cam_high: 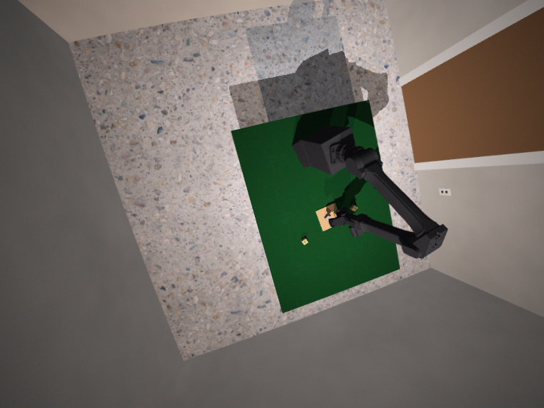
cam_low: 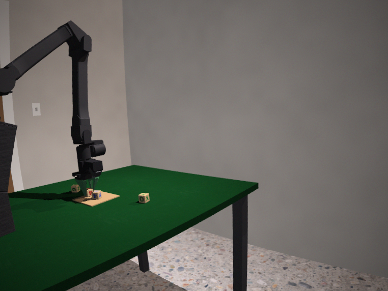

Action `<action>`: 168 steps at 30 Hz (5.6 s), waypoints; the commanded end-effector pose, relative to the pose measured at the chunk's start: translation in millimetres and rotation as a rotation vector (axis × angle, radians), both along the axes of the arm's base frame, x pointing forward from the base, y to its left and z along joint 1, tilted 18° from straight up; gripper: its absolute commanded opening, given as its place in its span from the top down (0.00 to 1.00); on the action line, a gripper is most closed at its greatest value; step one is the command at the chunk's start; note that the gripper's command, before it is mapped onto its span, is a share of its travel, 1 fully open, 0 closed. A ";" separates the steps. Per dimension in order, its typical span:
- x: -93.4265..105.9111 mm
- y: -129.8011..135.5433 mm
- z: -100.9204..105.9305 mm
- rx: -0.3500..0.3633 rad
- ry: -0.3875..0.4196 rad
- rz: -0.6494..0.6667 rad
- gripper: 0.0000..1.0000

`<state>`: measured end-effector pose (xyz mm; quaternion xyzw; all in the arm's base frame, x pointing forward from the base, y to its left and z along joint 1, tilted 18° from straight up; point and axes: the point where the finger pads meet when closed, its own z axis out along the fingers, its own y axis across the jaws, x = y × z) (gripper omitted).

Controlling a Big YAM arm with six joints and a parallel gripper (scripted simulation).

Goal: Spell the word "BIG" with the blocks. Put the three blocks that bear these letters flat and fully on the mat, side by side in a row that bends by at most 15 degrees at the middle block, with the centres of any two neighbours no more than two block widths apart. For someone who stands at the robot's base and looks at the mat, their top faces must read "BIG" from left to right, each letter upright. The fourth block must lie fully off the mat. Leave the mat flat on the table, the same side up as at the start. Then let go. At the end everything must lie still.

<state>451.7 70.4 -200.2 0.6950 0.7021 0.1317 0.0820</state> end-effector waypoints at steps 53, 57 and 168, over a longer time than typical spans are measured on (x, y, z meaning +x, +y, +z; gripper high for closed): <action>-1.3 -6.5 20.3 -0.004 -0.008 -0.005 0.21; -2.9 -6.8 26.0 -0.004 -0.009 -0.005 0.21; -21.9 -6.9 84.1 -0.318 -0.079 0.995 0.00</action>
